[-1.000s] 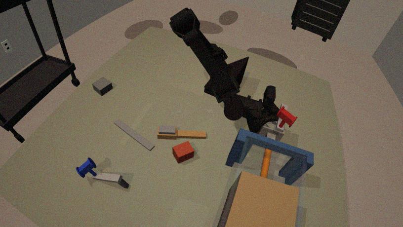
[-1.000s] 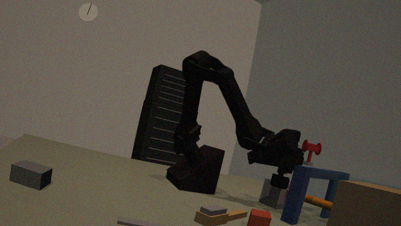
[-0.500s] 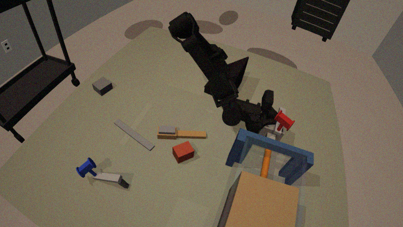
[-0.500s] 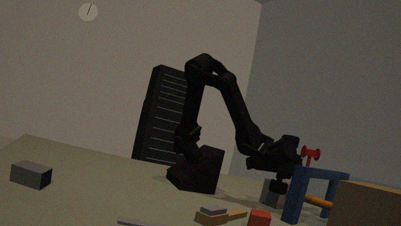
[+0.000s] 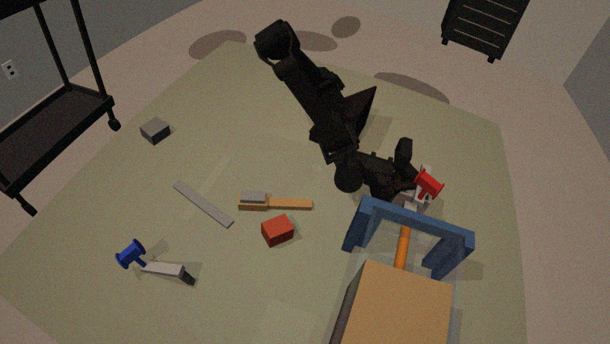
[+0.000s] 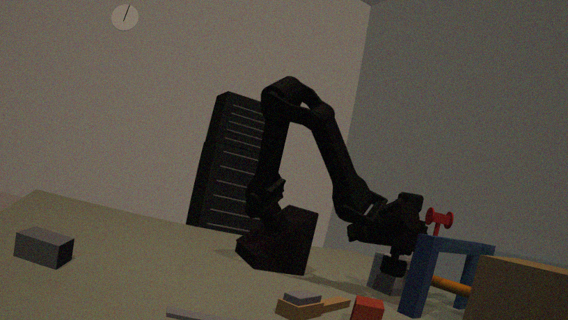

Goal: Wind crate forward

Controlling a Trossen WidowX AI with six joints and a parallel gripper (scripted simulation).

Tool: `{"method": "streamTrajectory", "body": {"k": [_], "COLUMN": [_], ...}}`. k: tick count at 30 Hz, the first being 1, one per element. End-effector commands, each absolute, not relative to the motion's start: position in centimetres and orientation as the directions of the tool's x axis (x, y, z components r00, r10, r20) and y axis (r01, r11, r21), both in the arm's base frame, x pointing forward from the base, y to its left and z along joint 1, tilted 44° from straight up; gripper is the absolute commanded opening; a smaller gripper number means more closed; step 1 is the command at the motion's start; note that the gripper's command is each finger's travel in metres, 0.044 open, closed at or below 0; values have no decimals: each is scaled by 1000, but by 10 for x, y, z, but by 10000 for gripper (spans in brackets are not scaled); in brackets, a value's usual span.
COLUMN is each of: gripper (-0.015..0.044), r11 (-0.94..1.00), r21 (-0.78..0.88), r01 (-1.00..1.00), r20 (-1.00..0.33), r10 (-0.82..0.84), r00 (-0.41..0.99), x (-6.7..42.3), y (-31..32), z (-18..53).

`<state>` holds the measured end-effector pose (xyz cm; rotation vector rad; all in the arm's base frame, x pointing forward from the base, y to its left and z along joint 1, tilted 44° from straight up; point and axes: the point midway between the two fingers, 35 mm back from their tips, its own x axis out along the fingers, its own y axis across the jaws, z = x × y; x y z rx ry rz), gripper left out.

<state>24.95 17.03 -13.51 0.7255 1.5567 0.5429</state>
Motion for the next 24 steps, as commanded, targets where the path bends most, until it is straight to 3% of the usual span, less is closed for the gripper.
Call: {"method": "streamTrajectory", "body": {"k": [1, 24], "gripper": [0, 0], "r11": [681, 681], "r21": [721, 720], "r01": [128, 129], "r20": [-683, -685], "r10": [729, 728], "r00": [-32, -18], "x": [249, 247], "y": [170, 159], "z": [-133, -139]}}
